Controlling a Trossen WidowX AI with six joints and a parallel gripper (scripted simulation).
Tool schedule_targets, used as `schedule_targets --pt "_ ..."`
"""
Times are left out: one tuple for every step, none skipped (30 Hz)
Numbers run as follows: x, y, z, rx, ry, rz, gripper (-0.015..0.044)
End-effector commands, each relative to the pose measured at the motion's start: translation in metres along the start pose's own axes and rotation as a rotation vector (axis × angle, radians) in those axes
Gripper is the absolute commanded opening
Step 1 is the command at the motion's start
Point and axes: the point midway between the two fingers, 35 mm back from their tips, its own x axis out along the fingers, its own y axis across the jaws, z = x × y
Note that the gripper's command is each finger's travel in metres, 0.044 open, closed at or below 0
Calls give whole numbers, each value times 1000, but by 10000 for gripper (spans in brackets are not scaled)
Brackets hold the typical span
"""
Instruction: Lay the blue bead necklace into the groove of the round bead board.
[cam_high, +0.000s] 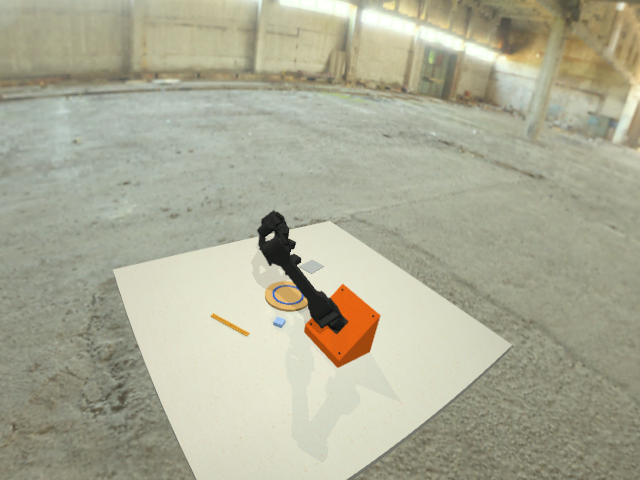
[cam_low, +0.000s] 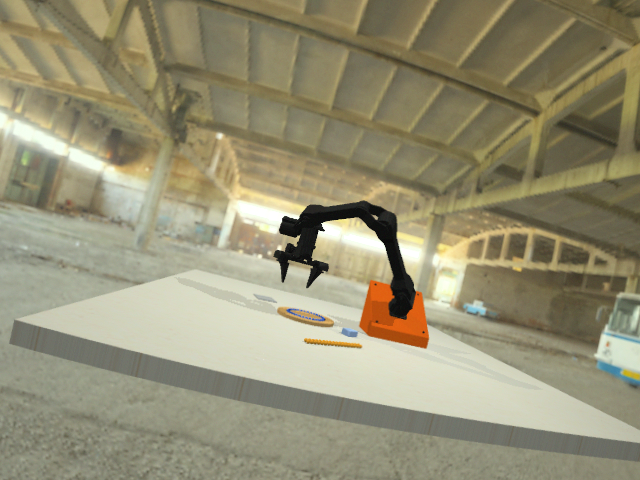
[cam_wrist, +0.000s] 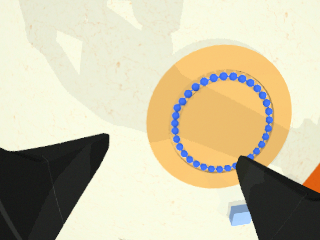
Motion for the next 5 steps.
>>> schedule_targets --pt "1 -1 -4 -8 6 -19 440" --pt "1 -1 -4 -8 6 -19 440" --pt "1 -1 -4 -8 6 -19 440" --pt "1 -1 -4 -8 6 -19 440" --pt "1 -1 -4 -8 6 -19 440"
